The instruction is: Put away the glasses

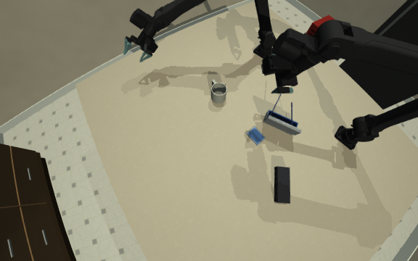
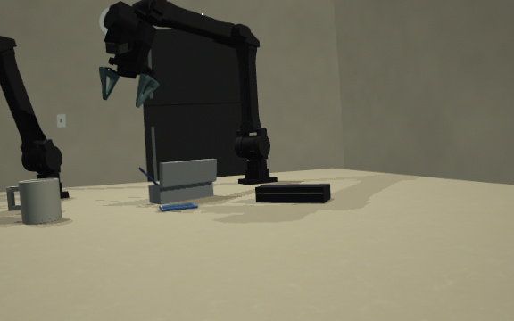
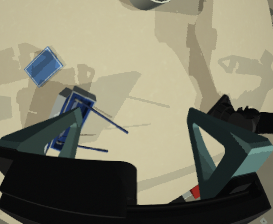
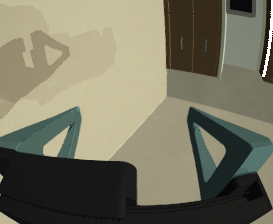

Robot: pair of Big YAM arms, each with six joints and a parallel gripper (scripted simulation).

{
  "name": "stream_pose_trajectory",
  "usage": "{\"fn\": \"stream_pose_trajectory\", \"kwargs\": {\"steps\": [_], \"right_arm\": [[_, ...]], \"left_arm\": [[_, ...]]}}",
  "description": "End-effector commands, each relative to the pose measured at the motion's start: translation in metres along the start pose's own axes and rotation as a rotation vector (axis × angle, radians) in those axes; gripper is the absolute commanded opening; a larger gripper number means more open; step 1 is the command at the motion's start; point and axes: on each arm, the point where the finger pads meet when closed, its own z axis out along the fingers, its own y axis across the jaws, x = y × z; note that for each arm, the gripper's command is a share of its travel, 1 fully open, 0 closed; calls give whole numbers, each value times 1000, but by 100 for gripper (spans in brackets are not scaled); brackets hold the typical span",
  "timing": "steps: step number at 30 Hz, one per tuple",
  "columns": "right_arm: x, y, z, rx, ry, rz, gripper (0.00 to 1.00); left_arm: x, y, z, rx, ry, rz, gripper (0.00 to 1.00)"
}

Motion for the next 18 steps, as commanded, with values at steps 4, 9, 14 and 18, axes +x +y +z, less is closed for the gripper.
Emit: {"fn": "stream_pose_trajectory", "kwargs": {"steps": [4,9,14,18], "right_arm": [[0,-9,-4,14,2,-6,100],[0,-9,-4,14,2,-6,100],[0,-9,-4,14,2,-6,100],[2,-19,-2,30,5,-13,100]], "left_arm": [[-2,-2,-5,5,-11,3,100],[-2,-2,-5,5,-11,3,100],[-2,-2,-5,5,-11,3,100],[-10,-8,-15,16,-37,8,100]]}}
